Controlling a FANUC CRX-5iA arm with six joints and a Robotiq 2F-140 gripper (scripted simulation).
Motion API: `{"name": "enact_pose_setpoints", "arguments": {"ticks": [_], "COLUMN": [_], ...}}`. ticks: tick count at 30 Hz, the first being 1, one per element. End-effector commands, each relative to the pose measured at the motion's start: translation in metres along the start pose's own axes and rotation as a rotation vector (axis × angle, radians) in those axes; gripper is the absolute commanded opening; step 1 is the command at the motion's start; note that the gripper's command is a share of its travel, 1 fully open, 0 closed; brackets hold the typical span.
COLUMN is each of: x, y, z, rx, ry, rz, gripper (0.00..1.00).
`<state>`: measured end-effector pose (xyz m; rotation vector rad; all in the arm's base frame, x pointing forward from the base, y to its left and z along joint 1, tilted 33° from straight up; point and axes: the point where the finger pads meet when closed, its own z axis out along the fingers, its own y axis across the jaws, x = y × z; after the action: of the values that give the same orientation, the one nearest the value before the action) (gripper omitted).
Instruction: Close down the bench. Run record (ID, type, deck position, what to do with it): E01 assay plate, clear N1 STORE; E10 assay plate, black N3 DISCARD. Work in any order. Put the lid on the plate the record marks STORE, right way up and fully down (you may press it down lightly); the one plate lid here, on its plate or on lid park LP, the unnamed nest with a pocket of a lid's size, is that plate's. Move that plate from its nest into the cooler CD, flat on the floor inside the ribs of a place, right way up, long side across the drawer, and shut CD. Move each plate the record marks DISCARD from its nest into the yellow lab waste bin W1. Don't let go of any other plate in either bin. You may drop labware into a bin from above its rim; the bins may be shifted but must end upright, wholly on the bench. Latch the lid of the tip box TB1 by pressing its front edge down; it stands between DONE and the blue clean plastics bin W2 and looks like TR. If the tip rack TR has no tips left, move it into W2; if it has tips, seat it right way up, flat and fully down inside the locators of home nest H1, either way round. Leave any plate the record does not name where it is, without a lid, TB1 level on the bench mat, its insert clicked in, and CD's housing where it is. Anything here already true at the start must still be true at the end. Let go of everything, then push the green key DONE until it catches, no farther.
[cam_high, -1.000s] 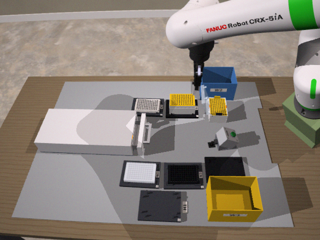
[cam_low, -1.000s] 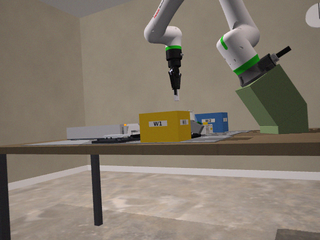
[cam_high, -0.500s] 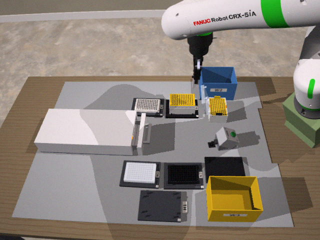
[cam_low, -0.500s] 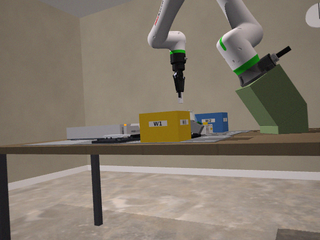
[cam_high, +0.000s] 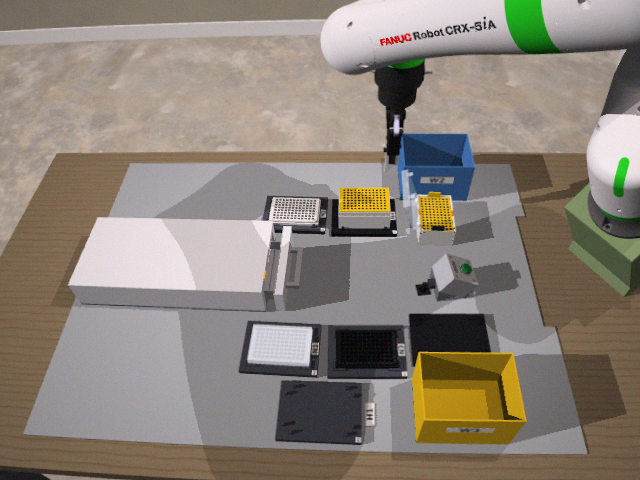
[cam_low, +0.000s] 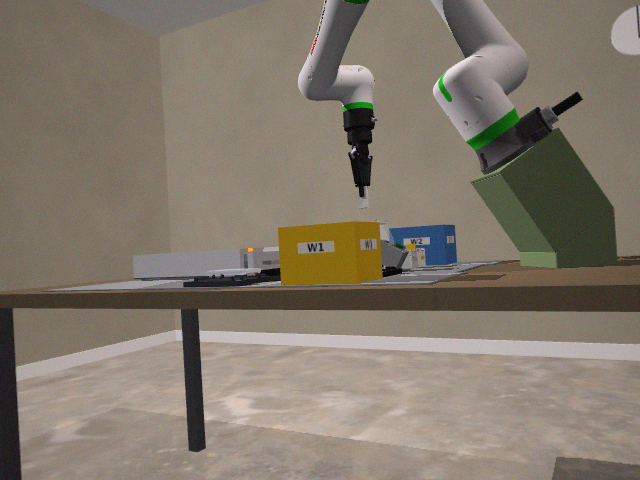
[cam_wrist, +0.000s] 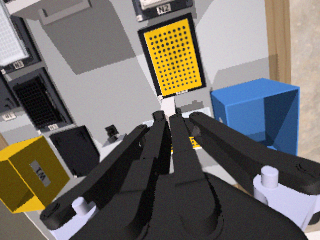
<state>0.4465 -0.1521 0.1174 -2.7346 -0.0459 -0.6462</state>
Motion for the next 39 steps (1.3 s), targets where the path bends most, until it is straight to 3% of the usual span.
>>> {"name": "enact_pose_setpoints", "arguments": {"ticks": [1,6,39], "x": [0.000,0.000,0.000], "y": [0.000,0.000,0.000], "z": [0.000,0.000,0.048], "rx": [0.000,0.000,0.000], "ry": [0.000,0.000,0.000], "rz": [0.000,0.000,0.000], "gripper": [0.00,0.00,0.00]}}
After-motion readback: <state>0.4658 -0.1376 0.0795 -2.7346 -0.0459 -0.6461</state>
